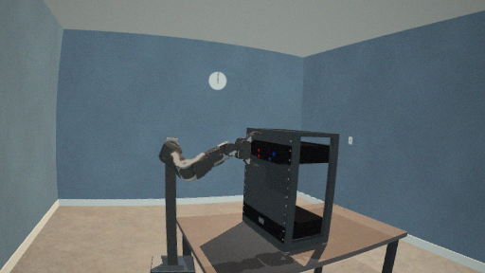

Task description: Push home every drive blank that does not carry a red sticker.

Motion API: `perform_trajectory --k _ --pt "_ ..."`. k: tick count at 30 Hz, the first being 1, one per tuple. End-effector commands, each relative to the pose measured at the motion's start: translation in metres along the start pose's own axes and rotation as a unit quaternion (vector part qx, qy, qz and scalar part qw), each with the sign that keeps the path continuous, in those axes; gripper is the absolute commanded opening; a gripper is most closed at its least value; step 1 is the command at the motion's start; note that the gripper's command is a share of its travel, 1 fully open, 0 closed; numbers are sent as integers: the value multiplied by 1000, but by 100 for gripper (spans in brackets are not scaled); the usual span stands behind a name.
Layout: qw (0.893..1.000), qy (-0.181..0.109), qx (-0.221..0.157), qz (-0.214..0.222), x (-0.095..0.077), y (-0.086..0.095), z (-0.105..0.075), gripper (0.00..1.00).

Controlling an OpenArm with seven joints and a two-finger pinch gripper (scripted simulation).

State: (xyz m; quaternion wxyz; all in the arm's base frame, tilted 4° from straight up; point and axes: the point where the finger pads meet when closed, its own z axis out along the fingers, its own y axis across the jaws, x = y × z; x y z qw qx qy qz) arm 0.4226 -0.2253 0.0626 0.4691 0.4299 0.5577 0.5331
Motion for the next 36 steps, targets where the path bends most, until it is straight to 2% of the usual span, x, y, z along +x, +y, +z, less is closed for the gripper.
perform_trajectory --k 1,29,30,36 --pt "1000 2 -6 0 1 3 -1 100" --pt "1000 2 -6 0 1 3 -1 100" --pt "1000 2 -6 0 1 3 -1 0" --pt "1000 2 -6 0 1 3 -1 0"
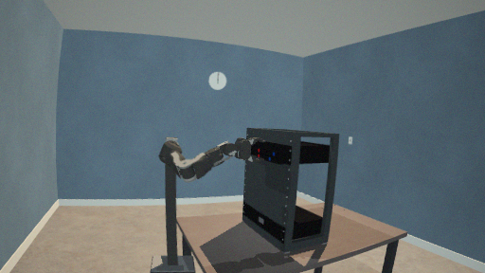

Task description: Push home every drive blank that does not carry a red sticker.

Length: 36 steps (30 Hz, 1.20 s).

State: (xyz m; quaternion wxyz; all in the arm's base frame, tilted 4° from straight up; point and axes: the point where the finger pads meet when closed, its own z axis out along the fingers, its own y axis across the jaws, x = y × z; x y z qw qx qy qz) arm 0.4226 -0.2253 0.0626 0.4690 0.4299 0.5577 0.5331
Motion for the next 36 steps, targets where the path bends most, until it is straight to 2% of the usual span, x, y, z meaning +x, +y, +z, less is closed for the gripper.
perform_trajectory --k 1,29,36 --pt "1000 2 -6 0 1 3 -1 0" --pt "1000 2 -6 0 1 3 -1 0" --pt "1000 3 -6 0 -4 -10 -8 0"
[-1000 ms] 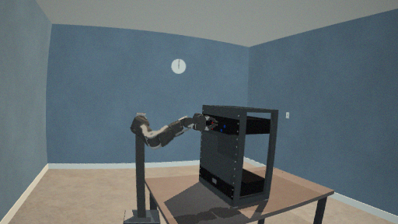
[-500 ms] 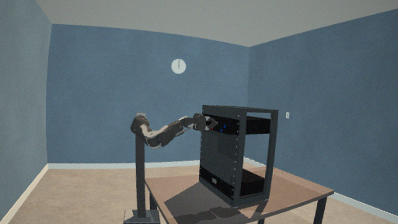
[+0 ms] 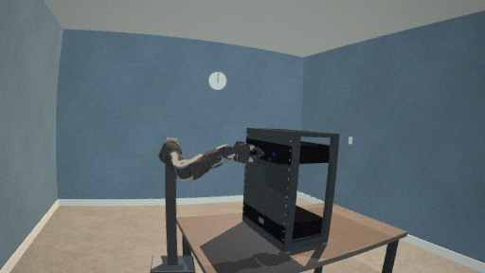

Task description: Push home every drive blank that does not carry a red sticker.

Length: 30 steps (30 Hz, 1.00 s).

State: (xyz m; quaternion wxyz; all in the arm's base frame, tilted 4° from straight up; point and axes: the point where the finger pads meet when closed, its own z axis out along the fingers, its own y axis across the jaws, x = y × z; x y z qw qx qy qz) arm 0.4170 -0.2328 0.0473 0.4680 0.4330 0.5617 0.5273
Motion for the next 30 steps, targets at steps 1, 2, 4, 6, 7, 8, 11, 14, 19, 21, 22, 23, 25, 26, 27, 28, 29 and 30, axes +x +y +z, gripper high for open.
perform_trajectory --k 1,2,4,6,7,8,11,14,19,21,22,23,25,26,27,28,29,30 --pt "1000 4 -14 2 0 2 -2 0" --pt "1000 4 -14 2 -1 -1 -4 0" --pt "1000 4 -14 2 -1 -1 -4 0" --pt "1000 4 -14 2 -4 -9 -8 0" --pt "1000 3 -13 3 -6 -12 -9 0" --pt "1000 4 -13 2 -7 -15 -11 0" --pt "1000 4 -14 2 -10 -23 -15 0" --pt "1000 4 -13 2 -12 -26 -17 0" --pt "1000 3 -13 2 -12 -27 -17 0" --pt "1000 3 -13 2 -12 -27 -17 0" --pt "1000 3 -13 3 -13 -27 -16 0" --pt "1000 3 -13 3 -13 -27 -15 0" --pt "1000 3 -13 3 -13 -27 -12 0" --pt "1000 3 -13 3 -13 -27 -9 0" --pt "1000 3 -13 3 -13 -27 -6 0" --pt "1000 3 -13 3 -13 -27 -3 0" --pt "1000 3 -13 3 -13 -27 2 0" --pt "1000 3 -13 3 -13 -27 6 0"
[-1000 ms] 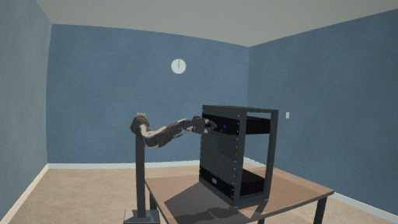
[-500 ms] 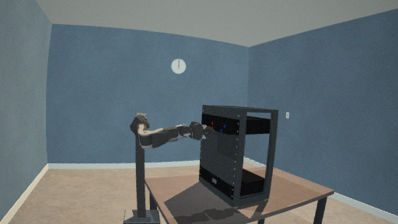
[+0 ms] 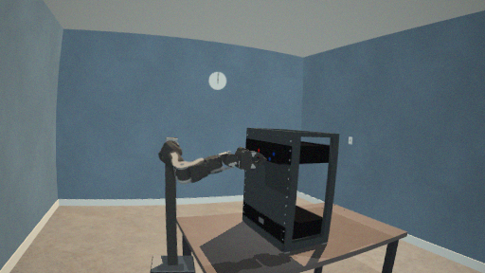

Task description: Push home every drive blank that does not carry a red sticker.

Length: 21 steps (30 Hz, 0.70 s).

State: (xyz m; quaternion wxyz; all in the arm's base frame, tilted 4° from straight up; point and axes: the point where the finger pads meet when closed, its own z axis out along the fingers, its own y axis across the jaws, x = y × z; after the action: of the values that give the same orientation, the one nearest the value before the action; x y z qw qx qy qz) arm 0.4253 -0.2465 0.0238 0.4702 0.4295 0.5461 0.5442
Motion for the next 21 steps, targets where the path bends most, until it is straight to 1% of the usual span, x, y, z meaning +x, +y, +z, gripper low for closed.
perform_trajectory --k 1,6,8,10,13,21 --pt "1000 2 8 -9 1 -3 5 0" --pt "1000 2 8 -8 1 -3 31 0" --pt "1000 2 8 -8 1 -3 31 0" --pt "1000 2 9 -8 1 -4 38 0" --pt "1000 2 9 -8 1 -4 42 0" --pt "1000 3 8 -9 2 -3 43 0"
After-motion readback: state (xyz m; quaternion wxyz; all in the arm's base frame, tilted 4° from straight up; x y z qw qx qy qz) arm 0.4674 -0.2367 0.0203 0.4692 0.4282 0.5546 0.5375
